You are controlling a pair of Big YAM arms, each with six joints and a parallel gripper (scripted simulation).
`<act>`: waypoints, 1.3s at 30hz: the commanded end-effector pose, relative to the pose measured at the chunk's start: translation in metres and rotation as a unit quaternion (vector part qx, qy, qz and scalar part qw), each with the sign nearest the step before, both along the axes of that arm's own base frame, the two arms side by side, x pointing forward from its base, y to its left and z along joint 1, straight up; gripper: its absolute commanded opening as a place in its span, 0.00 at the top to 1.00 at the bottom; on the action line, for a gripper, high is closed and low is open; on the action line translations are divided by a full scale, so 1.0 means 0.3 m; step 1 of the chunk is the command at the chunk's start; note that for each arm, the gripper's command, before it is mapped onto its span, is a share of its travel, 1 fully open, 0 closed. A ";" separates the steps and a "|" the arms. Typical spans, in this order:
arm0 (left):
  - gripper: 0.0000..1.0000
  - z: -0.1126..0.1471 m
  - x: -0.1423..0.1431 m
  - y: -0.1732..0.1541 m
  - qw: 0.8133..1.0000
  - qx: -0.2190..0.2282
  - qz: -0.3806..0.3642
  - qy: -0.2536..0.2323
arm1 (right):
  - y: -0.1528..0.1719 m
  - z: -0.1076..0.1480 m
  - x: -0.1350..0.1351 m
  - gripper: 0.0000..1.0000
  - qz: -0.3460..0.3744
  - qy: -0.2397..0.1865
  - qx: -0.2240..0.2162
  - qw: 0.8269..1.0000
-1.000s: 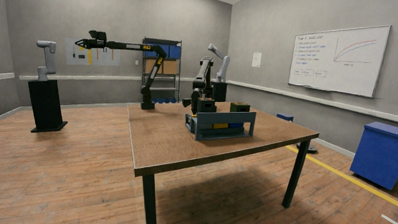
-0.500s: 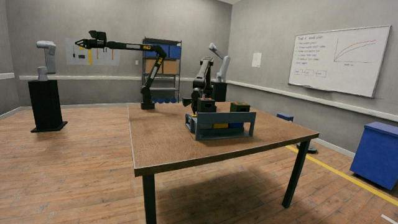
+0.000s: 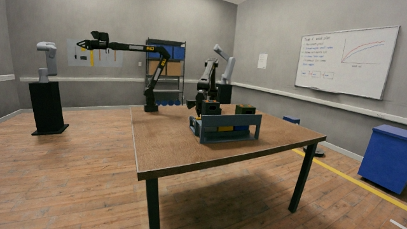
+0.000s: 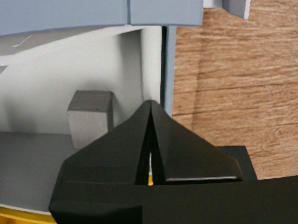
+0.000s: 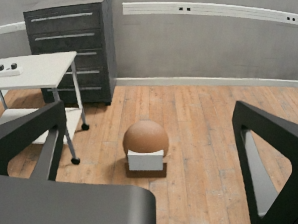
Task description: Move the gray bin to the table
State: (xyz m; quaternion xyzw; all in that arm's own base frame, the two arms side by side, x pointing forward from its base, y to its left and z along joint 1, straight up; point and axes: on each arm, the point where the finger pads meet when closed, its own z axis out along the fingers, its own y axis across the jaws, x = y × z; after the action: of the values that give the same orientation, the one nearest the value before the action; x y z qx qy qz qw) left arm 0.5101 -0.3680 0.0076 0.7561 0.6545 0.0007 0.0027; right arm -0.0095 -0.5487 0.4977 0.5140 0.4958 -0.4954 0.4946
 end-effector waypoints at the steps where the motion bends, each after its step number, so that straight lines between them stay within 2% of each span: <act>1: 1.00 -0.045 0.040 -0.023 1.000 0.002 0.000 0.002 | 0.013 0.009 -0.014 0.00 -0.003 0.009 -0.010 1.000; 39: 1.00 -0.075 0.036 -0.017 1.000 0.006 0.001 0.007 | 0.013 0.009 -0.014 0.00 -0.003 0.009 -0.010 1.000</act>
State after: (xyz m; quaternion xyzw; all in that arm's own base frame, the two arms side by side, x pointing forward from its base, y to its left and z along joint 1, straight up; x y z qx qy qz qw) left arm 0.5103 -0.3681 0.0076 0.7561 0.6545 0.0005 0.0021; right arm -0.0095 -0.5487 0.4977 0.5140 0.4958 -0.4954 0.4946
